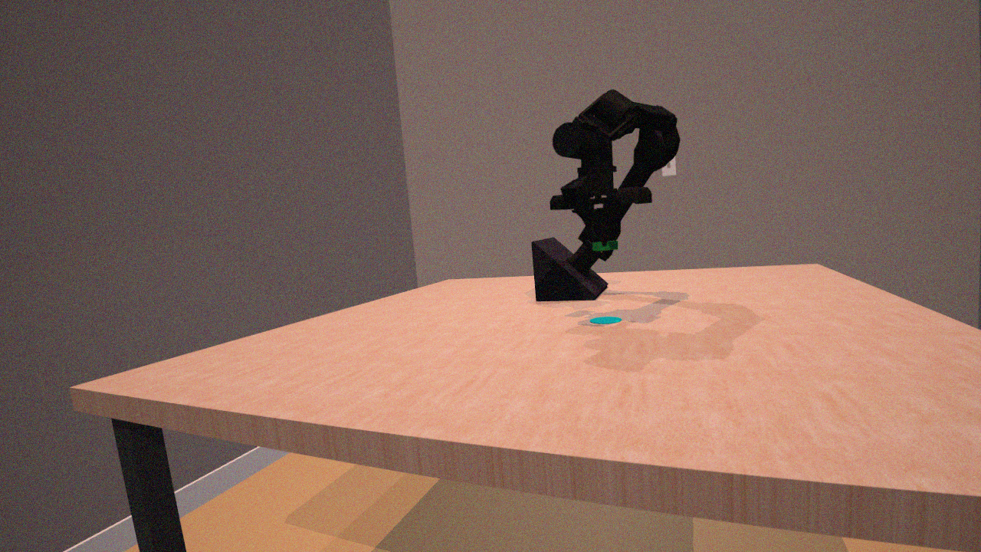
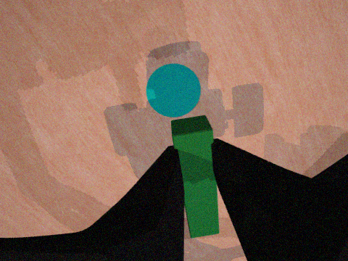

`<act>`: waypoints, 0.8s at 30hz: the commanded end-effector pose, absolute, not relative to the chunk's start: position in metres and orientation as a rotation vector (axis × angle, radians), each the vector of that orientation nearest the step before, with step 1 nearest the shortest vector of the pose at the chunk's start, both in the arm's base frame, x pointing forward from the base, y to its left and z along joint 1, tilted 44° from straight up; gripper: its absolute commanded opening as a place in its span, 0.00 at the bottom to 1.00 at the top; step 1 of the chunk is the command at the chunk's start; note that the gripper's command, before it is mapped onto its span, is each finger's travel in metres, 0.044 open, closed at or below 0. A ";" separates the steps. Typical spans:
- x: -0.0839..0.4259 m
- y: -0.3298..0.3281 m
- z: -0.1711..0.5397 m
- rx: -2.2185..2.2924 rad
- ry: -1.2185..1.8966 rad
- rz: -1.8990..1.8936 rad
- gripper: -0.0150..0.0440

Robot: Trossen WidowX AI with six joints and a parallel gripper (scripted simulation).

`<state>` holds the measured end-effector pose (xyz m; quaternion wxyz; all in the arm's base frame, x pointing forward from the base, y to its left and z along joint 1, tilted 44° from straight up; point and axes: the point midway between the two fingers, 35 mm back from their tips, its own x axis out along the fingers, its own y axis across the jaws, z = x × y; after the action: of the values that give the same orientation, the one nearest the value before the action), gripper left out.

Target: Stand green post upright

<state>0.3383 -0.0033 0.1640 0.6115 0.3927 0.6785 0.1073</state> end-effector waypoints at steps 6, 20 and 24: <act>0.335 0.000 0.157 0.860 1.564 0.208 0.29; 0.334 0.003 0.149 0.785 1.538 0.152 0.29; 0.333 0.003 0.146 0.765 1.528 0.136 0.29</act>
<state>0.3354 0.0026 0.1493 0.6526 0.3423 0.6727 0.0668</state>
